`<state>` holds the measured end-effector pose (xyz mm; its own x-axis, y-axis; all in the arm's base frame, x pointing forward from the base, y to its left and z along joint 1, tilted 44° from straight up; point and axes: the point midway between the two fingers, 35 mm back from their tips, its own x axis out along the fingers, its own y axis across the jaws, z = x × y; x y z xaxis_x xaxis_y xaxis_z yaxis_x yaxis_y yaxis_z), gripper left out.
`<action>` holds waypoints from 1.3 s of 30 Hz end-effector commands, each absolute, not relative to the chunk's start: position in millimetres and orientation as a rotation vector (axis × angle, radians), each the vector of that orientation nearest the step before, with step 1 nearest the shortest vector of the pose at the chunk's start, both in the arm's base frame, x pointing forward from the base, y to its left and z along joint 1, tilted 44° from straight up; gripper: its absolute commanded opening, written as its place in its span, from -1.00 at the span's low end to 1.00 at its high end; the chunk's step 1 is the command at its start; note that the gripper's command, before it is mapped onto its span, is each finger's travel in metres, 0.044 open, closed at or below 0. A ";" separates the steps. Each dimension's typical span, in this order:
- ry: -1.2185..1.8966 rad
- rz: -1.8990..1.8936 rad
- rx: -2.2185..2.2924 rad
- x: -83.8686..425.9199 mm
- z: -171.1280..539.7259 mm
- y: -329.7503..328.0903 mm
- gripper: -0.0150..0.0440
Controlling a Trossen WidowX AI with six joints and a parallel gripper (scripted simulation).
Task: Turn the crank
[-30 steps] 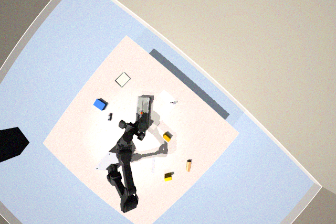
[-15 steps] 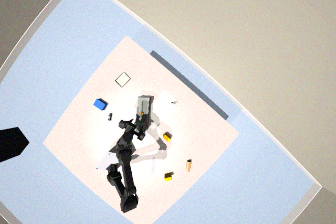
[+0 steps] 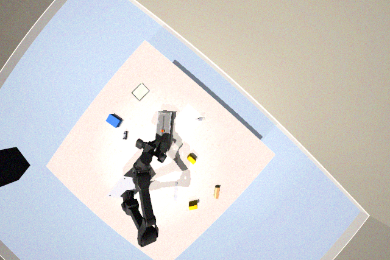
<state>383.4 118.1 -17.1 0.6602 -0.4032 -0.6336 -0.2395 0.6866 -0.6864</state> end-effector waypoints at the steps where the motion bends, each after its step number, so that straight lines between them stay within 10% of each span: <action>1: 0.871 -0.106 -0.835 383.4 -17.2 118.2 -0.33; 21: 0.871 -0.105 -0.835 383.3 -17.2 118.2 -0.49; 39: 0.871 -0.105 -0.835 383.3 -17.2 118.2 1.00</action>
<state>383.3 118.3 -17.3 0.6600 -0.4018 -0.6348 -0.2404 0.6875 -0.6852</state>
